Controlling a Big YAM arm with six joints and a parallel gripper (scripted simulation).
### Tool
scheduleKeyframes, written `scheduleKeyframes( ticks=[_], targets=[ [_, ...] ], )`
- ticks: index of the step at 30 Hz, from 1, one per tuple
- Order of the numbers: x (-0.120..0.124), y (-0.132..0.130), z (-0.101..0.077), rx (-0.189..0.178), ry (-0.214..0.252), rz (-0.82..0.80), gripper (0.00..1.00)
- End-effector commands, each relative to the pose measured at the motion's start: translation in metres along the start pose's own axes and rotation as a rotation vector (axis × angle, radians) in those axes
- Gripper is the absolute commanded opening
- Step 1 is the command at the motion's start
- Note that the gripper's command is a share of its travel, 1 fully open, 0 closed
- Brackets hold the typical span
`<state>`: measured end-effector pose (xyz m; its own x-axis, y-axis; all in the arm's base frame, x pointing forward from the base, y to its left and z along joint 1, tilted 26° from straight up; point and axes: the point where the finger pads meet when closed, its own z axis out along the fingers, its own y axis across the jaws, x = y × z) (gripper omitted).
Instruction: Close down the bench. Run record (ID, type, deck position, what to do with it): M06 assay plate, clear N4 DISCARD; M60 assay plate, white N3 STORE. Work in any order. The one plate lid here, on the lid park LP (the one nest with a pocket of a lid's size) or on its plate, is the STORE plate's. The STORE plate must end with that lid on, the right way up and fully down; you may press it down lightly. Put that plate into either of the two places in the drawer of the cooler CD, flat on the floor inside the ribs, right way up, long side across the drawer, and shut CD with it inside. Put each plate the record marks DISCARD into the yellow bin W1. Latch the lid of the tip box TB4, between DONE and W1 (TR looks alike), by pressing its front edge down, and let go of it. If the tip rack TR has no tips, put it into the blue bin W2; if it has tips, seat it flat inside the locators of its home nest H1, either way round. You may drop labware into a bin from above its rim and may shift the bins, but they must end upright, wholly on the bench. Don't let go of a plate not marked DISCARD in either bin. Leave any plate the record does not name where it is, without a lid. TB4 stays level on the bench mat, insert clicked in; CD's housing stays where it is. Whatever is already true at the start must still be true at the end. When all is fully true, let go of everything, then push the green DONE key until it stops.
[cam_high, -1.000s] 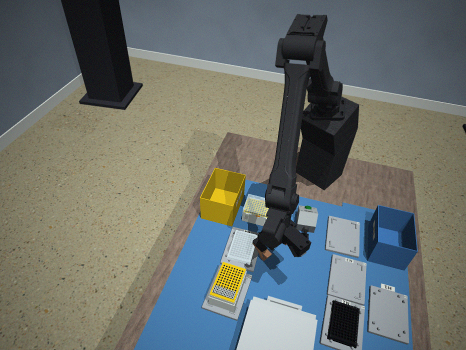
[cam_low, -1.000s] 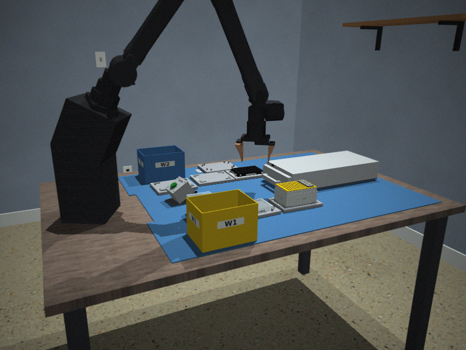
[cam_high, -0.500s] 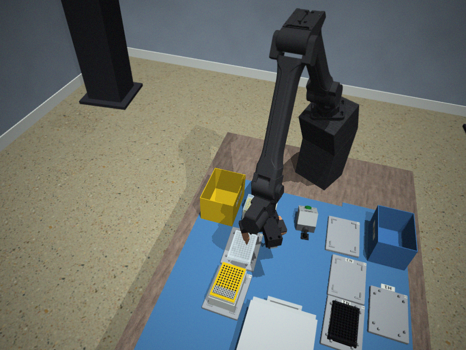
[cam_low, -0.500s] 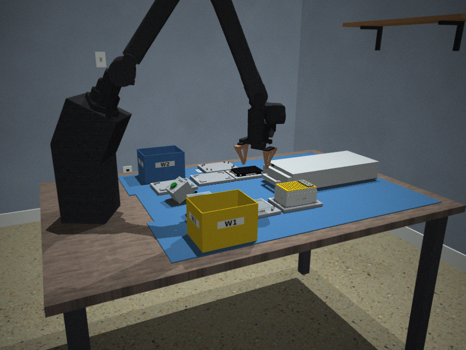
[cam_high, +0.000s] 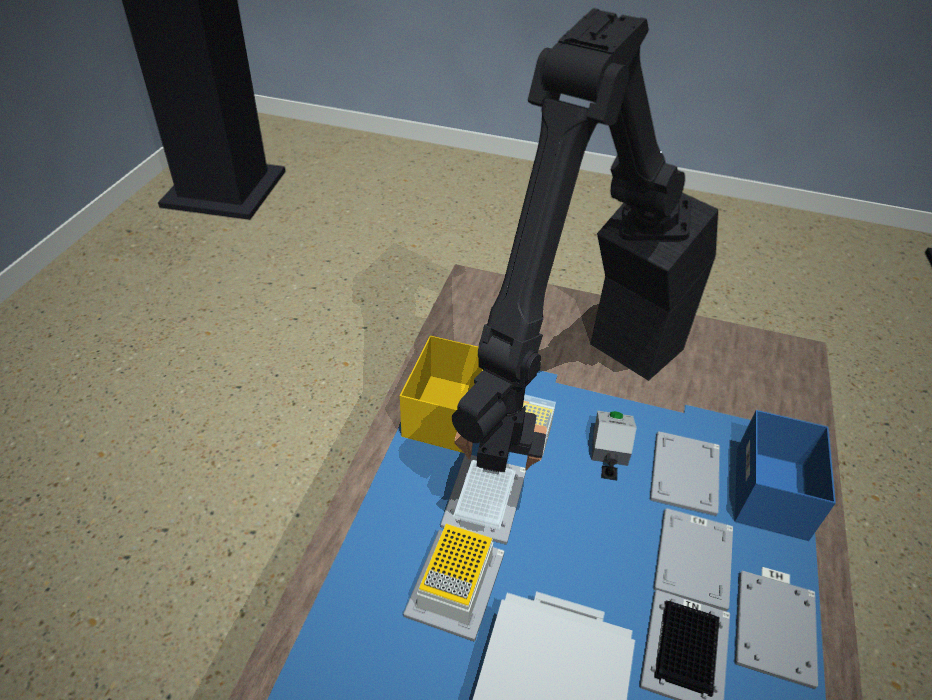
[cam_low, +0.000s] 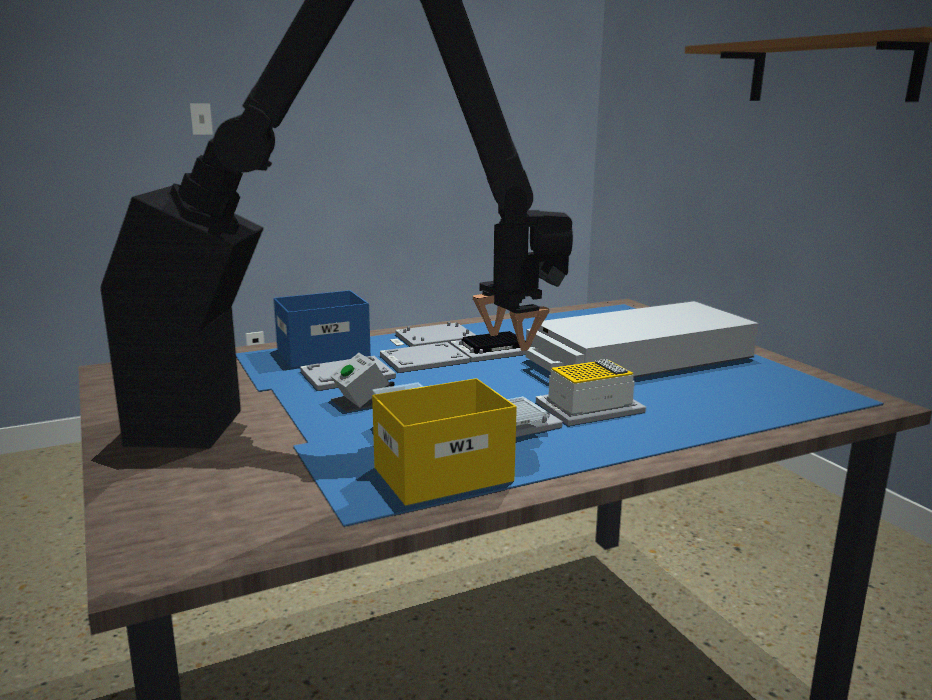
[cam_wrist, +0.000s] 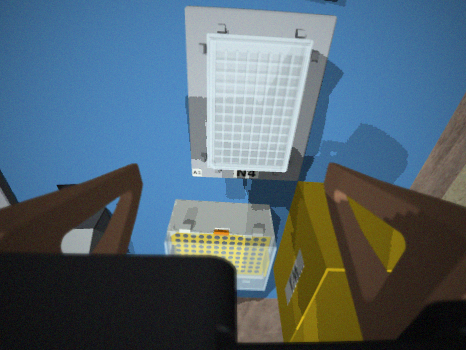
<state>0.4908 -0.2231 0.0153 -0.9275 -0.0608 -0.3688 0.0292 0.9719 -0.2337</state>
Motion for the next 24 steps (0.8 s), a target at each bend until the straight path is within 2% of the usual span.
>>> scheduleKeyframes(
  ticks=[1, 2, 7, 9, 12, 24],
  targets=[
    [-0.005, -0.012, -0.013, 0.018, -0.039, 0.080, 1.00],
    [0.001, -0.013, -0.008, 0.013, -0.027, 0.079, 1.00],
    [0.008, -0.030, -0.012, 0.019, -0.037, 0.057, 1.00],
    [0.012, -0.028, -0.006, 0.014, -0.022, 0.056, 1.00],
    [0.007, -0.016, -0.006, 0.004, -0.026, 0.035, 1.00],
    [0.009, -0.021, -0.006, 0.007, -0.024, 0.043, 1.00]
  ],
)
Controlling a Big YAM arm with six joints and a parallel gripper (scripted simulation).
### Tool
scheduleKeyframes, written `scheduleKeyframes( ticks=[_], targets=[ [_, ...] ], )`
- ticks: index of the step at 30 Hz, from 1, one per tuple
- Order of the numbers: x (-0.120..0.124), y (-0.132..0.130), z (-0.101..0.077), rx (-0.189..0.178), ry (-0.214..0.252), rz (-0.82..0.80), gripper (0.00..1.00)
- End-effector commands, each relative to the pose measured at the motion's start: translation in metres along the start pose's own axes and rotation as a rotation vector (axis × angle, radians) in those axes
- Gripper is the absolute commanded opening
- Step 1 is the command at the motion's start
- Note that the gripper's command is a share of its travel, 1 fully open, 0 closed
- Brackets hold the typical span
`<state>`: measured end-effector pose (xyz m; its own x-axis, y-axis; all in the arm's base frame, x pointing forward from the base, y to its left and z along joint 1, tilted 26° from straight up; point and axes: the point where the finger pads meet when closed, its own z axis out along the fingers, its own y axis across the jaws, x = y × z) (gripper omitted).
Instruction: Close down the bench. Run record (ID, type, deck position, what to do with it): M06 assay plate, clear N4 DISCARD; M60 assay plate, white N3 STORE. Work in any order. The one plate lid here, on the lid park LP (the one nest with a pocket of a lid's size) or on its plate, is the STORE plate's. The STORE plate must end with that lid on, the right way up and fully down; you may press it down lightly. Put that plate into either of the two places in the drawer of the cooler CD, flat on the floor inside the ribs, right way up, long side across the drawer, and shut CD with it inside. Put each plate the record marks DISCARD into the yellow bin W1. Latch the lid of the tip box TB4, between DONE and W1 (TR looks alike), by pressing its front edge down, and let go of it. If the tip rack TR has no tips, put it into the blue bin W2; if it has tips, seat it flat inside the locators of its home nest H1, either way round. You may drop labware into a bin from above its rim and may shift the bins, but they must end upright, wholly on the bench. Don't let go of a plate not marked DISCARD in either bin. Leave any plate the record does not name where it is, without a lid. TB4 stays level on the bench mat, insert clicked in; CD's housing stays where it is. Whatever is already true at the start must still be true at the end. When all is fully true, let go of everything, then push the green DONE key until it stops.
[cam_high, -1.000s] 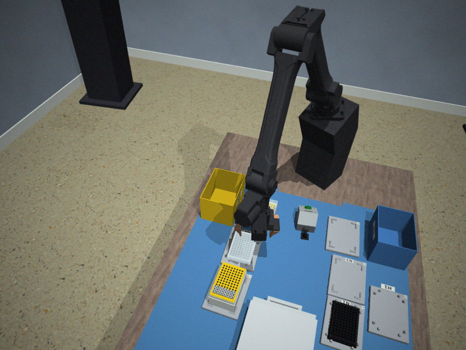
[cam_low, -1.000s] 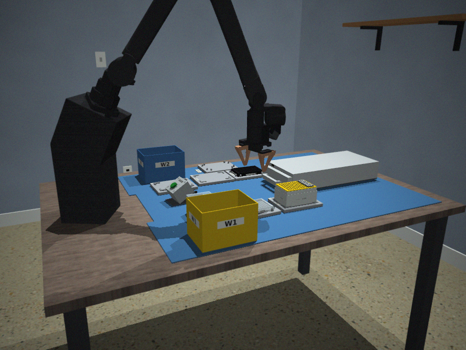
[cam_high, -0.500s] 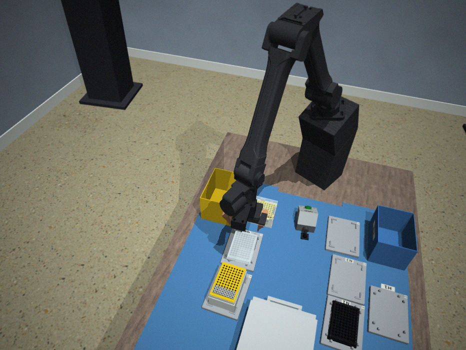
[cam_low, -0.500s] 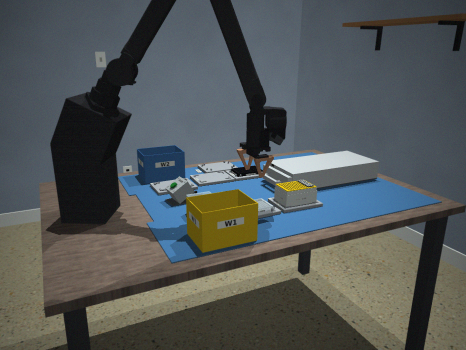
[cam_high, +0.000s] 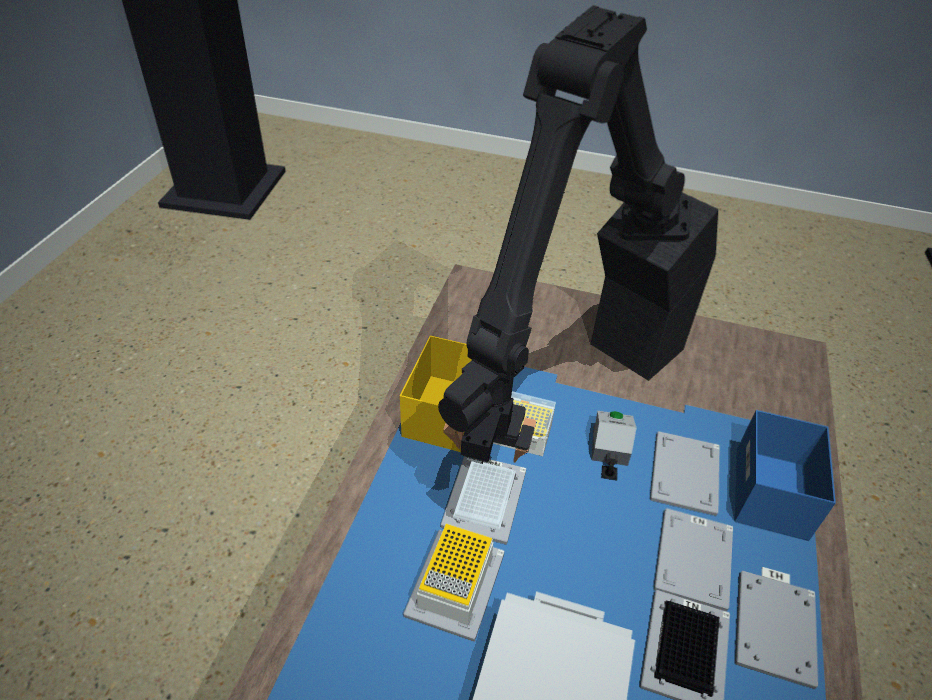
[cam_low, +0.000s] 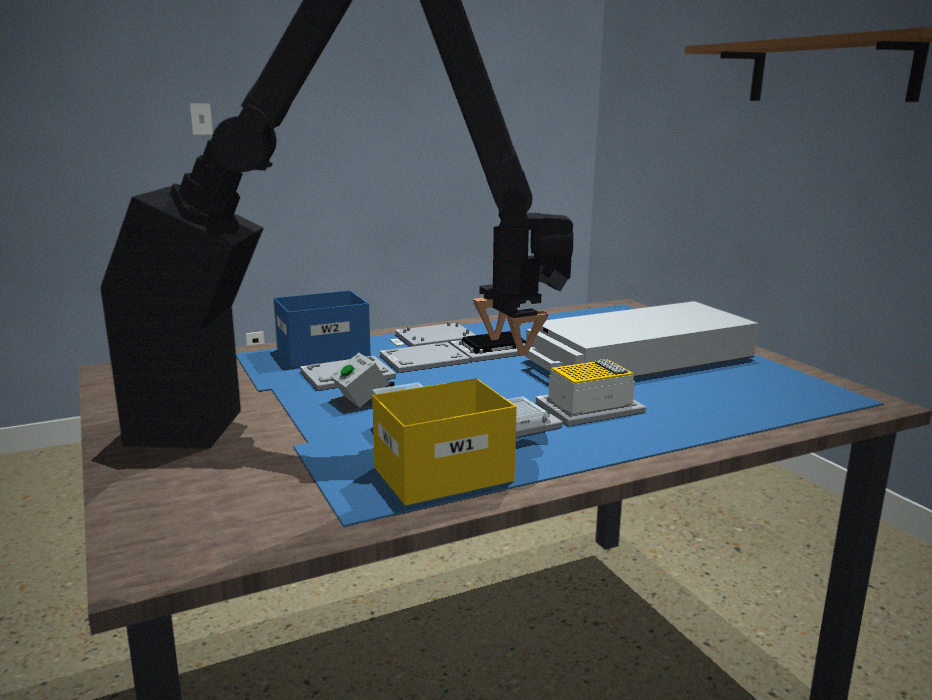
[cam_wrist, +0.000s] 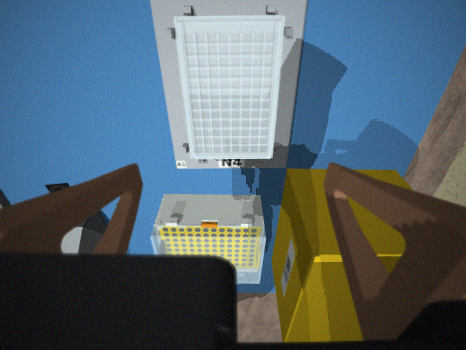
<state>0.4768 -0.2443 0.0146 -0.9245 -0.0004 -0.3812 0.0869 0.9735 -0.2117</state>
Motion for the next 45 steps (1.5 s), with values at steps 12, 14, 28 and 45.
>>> scheduleKeyframes(
  ticks=[12, 14, 28, 45],
  targets=[
    [-0.005, 0.001, -0.006, 0.005, -0.025, -0.019, 1.00],
    [-0.005, 0.001, -0.006, 0.005, -0.025, -0.019, 1.00],
    [-0.005, 0.001, -0.006, 0.005, -0.025, -0.019, 1.00],
    [-0.010, -0.004, 0.014, 0.006, -0.024, -0.015, 1.00]
  ],
)
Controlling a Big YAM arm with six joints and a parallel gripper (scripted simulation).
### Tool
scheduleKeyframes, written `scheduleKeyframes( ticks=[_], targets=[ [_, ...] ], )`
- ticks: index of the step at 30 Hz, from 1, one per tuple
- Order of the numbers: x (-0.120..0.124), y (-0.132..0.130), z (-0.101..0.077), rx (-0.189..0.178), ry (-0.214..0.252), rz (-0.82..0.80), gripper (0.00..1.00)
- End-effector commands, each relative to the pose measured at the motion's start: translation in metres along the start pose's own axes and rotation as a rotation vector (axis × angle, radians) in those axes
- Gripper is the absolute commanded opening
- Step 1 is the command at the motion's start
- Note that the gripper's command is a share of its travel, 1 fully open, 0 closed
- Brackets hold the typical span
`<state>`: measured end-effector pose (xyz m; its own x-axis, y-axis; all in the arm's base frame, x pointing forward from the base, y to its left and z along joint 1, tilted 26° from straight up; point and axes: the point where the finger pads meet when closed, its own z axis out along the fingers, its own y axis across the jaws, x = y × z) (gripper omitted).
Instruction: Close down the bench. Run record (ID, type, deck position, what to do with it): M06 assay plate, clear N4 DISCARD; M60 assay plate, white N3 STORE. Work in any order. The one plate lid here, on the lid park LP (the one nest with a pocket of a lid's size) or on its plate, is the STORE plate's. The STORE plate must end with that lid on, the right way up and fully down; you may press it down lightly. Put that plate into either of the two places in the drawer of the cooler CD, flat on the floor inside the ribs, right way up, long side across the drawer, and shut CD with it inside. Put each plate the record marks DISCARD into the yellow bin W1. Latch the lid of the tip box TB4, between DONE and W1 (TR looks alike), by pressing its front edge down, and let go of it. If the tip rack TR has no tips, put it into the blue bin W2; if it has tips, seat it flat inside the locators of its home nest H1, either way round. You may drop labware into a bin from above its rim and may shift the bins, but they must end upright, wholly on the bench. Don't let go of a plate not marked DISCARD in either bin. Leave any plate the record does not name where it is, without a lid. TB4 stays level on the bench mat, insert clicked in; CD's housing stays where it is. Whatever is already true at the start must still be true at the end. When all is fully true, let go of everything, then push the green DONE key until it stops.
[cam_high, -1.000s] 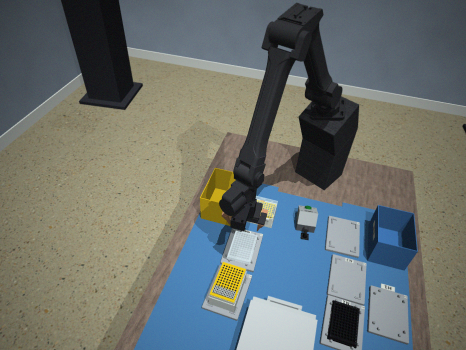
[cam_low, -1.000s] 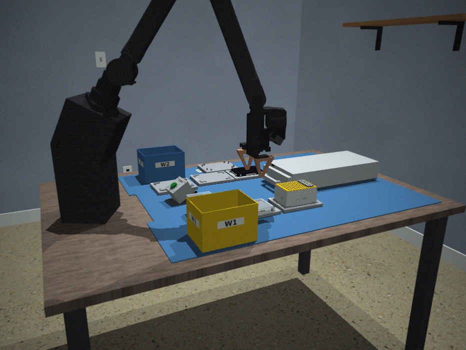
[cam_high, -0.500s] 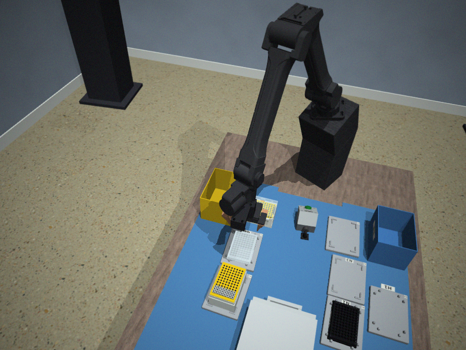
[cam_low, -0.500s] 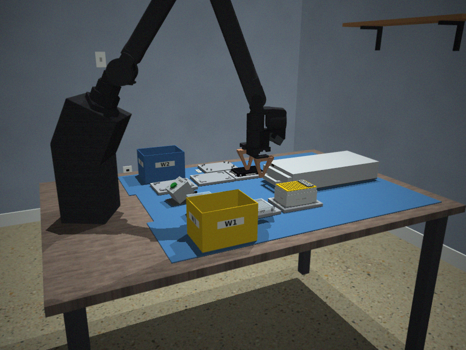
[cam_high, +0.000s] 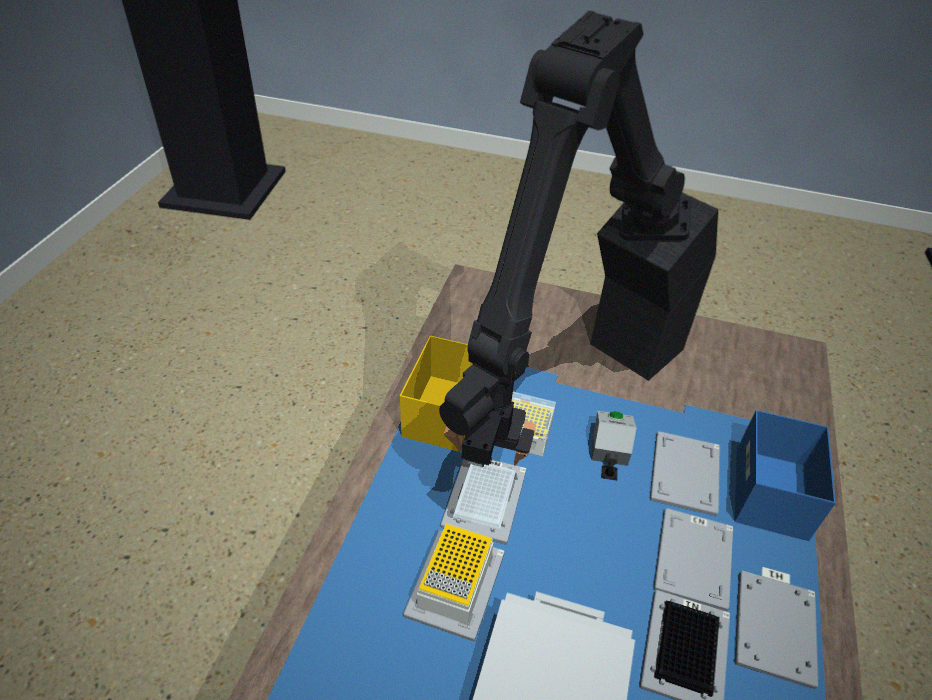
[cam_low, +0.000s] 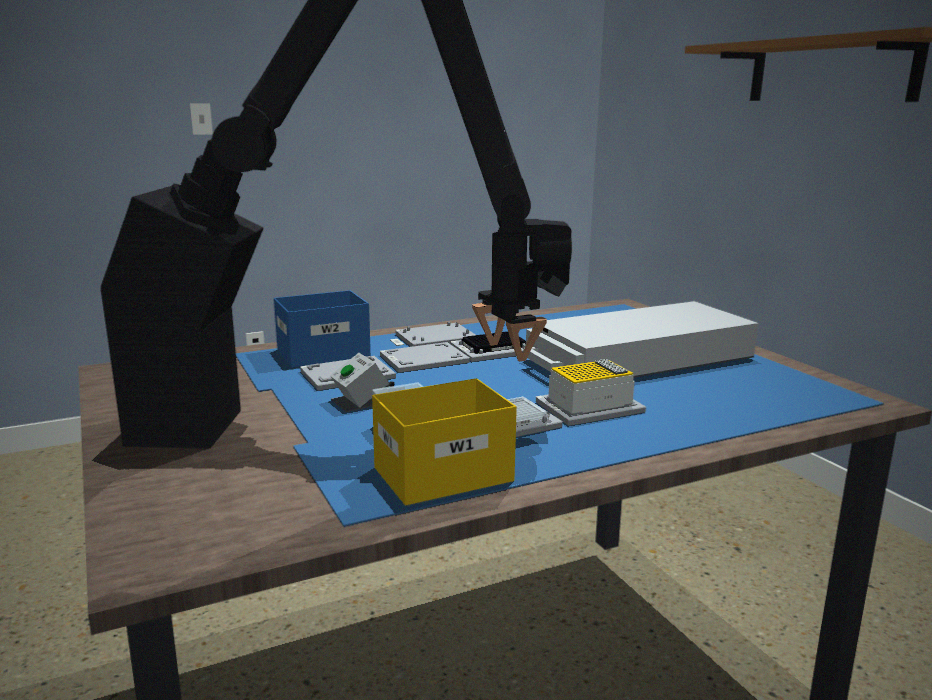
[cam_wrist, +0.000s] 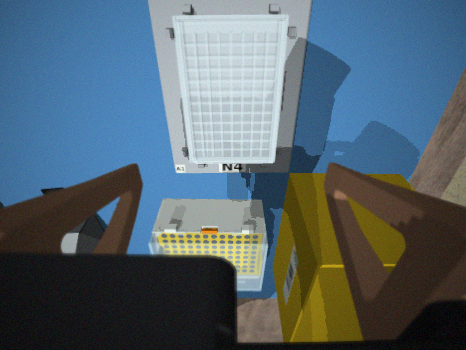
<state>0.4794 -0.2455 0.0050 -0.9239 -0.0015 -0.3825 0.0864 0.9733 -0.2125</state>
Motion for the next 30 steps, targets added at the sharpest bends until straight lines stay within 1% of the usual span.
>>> scheduleKeyframes(
  ticks=[1, 30],
  targets=[
    [-0.013, -0.006, 0.005, 0.008, -0.026, -0.013, 1.00],
    [-0.011, -0.010, 0.042, 0.011, -0.025, -0.006, 1.00]
  ],
)
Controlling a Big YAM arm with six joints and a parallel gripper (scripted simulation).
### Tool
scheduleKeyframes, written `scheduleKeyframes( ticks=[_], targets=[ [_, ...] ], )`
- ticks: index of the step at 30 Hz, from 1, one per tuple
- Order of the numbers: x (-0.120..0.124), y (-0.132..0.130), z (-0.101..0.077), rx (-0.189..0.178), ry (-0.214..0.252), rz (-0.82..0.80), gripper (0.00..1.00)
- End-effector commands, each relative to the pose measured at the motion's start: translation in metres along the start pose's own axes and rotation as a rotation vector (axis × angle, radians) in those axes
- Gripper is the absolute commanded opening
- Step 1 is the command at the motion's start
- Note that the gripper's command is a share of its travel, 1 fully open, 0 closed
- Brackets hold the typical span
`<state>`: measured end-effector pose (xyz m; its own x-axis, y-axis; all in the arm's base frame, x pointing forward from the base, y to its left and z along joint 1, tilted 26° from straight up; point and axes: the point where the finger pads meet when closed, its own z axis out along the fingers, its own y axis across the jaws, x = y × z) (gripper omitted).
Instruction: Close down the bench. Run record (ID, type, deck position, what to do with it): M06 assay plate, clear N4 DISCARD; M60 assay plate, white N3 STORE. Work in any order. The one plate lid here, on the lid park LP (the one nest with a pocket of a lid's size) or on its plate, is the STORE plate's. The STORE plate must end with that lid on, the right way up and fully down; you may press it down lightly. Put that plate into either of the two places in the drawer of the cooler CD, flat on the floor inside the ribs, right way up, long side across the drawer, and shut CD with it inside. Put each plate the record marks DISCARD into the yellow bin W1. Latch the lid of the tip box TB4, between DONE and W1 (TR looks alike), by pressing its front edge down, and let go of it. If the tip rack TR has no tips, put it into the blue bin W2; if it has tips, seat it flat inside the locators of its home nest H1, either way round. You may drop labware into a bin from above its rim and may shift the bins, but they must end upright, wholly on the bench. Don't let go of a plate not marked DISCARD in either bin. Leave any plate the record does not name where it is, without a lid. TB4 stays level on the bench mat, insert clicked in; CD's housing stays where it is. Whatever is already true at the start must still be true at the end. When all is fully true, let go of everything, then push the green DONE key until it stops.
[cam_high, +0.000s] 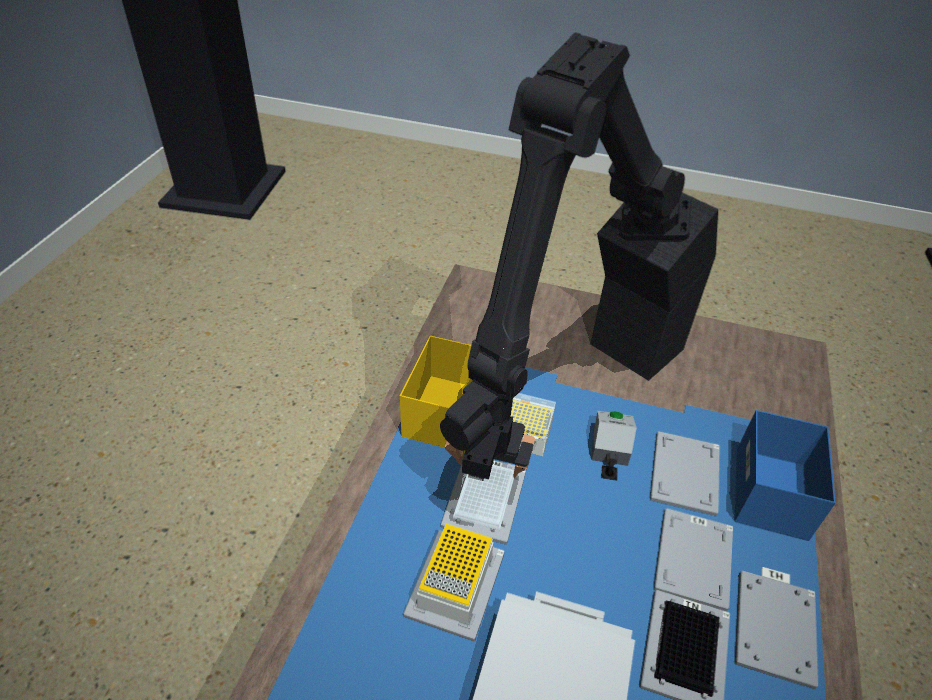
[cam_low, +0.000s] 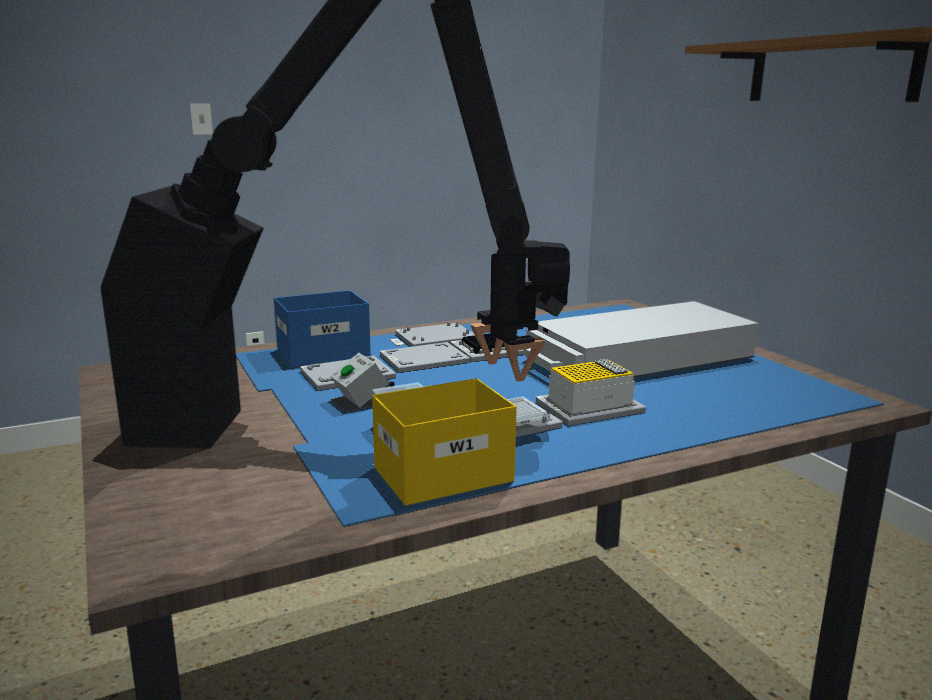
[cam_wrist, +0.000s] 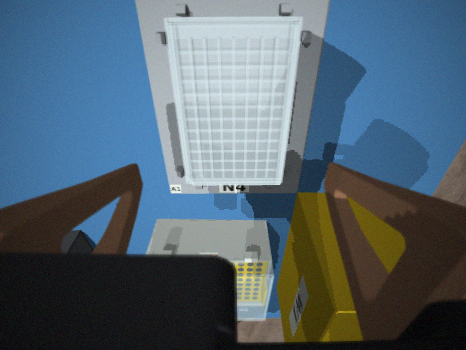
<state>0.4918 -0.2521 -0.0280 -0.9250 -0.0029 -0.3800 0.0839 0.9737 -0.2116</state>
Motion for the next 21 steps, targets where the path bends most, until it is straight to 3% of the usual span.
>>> scheduleKeyframes(
  ticks=[1, 21],
  targets=[
    [-0.012, -0.012, 0.007, 0.013, -0.027, -0.004, 1.00],
    [-0.011, -0.011, 0.029, 0.012, -0.025, -0.004, 1.00]
  ],
)
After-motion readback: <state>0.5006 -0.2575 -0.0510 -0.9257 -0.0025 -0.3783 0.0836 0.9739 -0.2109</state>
